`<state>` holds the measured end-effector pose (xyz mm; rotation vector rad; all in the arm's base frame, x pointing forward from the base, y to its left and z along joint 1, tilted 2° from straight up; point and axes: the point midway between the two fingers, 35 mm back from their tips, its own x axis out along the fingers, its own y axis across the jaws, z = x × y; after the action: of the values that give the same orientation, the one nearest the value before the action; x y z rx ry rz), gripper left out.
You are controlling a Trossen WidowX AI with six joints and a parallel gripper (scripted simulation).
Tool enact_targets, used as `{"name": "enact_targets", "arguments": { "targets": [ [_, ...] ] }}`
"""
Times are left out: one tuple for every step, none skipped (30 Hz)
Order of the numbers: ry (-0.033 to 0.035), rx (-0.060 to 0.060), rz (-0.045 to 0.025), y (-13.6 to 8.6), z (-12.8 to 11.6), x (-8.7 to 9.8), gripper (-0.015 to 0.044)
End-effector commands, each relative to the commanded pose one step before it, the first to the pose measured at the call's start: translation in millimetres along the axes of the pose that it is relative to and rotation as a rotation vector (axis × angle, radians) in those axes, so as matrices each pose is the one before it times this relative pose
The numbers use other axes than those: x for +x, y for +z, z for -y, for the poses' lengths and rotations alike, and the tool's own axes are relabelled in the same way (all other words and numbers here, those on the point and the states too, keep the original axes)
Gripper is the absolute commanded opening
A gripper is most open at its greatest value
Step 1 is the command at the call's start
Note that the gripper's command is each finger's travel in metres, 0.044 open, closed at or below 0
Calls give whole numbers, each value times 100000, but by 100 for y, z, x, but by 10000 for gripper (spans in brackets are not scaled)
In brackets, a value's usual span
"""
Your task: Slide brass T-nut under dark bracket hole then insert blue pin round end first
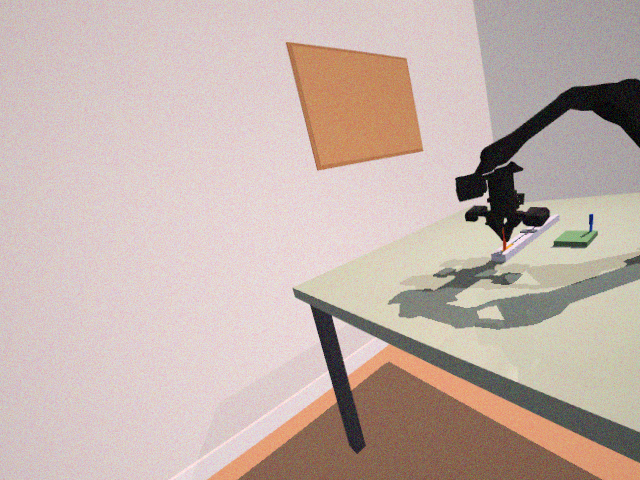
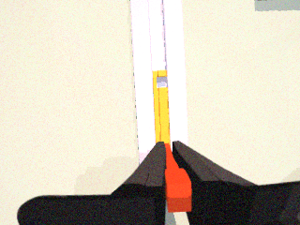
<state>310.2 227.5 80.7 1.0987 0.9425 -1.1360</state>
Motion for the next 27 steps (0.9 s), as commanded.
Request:
{"name": "enact_targets", "arguments": {
  "targets": [
    [-1374, -892, -117, -137, -72, 120, -150],
    [-182, -44, -3, 0, -13, 1, -150],
    [-182, -43, -4, 0, -13, 1, -150],
    [-181, -43, -3, 0, -13, 1, -150],
    [-180, -43, -3, 0, -12, 1, -150],
    [-180, -43, -3, 0, -12, 1, -150],
    [-180, -43, -3, 0, -12, 1, -150],
    [-179, -43, -3, 0, -12, 1, -150],
    [-179, -43, -3, 0, -12, 1, -150],
    [-184, -44, -3, 0, -13, 1, -150],
    [-185, -44, -3, 0, -13, 1, -150],
    [-183, -44, -2, 0, -13, 1, -150],
    [-183, -43, -3, 0, -13, 1, -150],
    [-181, -43, -2, 0, -13, 1, -150],
    [-181, -43, -2, 0, -13, 1, -150],
    [-181, -43, -3, 0, -13, 1, -150],
    [-181, -43, -3, 0, -13, 1, -150],
    [-181, -43, -3, 0, -12, 1, -150],
    [-181, -42, -3, 0, -12, 1, -150],
    [-181, -42, -3, 0, -12, 1, -150],
    [-181, -42, -4, 1, -12, 1, -150],
    [-29, -7, -1, 0, -2, 0, -150],
    [-59, -14, -2, 0, -4, 1, -150],
    [-85, -20, -2, 0, -7, 1, -150],
    [-112, -27, -2, 0, -9, 1, -150],
    [-139, -33, -3, 0, -11, 2, -150],
    [-162, -39, -3, 0, -13, 2, -150]
  ]
}}
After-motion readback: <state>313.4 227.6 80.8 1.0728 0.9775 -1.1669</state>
